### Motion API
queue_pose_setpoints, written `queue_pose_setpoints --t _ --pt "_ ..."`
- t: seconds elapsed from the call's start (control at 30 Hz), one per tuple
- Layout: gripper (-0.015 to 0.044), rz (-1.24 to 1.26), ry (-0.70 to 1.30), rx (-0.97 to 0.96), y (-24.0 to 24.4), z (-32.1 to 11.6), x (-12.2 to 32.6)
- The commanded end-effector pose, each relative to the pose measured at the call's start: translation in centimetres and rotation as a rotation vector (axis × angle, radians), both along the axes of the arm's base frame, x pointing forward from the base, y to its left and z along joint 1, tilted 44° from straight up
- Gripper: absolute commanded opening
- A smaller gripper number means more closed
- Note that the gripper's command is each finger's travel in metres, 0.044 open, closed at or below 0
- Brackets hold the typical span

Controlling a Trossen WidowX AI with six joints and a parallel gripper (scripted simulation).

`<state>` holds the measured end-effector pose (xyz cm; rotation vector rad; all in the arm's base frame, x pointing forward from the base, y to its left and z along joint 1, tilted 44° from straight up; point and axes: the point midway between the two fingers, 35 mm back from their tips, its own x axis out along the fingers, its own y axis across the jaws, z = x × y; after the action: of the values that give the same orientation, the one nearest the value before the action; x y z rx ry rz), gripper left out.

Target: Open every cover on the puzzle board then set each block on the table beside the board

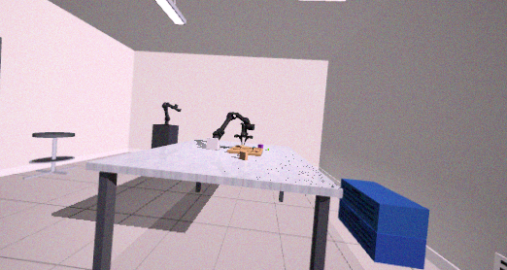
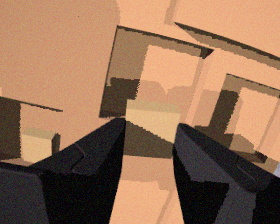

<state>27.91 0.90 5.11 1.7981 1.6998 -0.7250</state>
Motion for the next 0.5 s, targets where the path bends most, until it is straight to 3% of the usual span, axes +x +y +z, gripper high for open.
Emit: queue_pose_setpoints --t 0.0,0.47 --pt "0.008 0.005 -0.001 -0.005 -0.4 0.4 -0.1" --pt "0.008 0.005 0.0 -0.007 -2.7 2.7 -0.1"
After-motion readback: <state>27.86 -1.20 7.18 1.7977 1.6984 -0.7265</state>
